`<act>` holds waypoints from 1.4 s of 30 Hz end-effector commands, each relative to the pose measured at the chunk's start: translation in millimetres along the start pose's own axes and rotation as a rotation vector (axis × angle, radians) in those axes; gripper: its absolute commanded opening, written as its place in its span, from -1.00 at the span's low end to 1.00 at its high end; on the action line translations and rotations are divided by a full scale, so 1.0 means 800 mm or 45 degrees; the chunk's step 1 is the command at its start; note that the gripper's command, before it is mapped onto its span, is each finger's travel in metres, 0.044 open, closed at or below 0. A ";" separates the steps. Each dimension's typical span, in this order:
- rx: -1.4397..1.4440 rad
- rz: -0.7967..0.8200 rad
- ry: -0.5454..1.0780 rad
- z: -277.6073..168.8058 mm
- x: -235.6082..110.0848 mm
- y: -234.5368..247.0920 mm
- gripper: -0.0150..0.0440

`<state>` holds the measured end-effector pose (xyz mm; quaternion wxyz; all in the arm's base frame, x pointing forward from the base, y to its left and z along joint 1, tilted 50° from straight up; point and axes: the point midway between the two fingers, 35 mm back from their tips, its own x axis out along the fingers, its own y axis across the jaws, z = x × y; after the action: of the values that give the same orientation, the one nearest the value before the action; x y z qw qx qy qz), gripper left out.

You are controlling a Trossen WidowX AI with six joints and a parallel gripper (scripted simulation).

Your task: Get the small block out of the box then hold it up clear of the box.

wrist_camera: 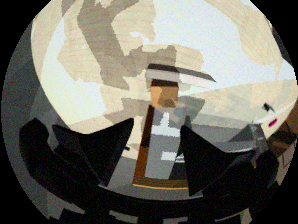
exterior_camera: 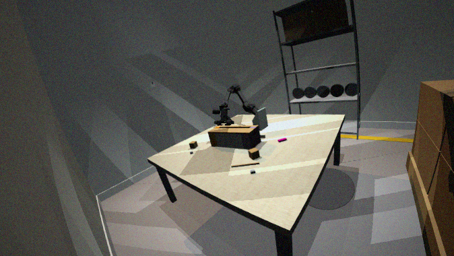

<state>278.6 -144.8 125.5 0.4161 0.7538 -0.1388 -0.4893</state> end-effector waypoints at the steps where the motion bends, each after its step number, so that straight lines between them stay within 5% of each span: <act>1: -0.007 -0.009 -0.001 0.004 0.010 -0.003 0.47; 29: -0.011 -0.004 -0.001 0.031 0.056 -0.004 0.47; 35: -0.011 -0.004 -0.001 0.031 0.056 -0.004 -0.06; 42: -0.010 -0.005 -0.002 0.029 0.053 -0.004 -0.35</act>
<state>278.0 -182.6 91.2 0.4175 0.7520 -0.1375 -0.4912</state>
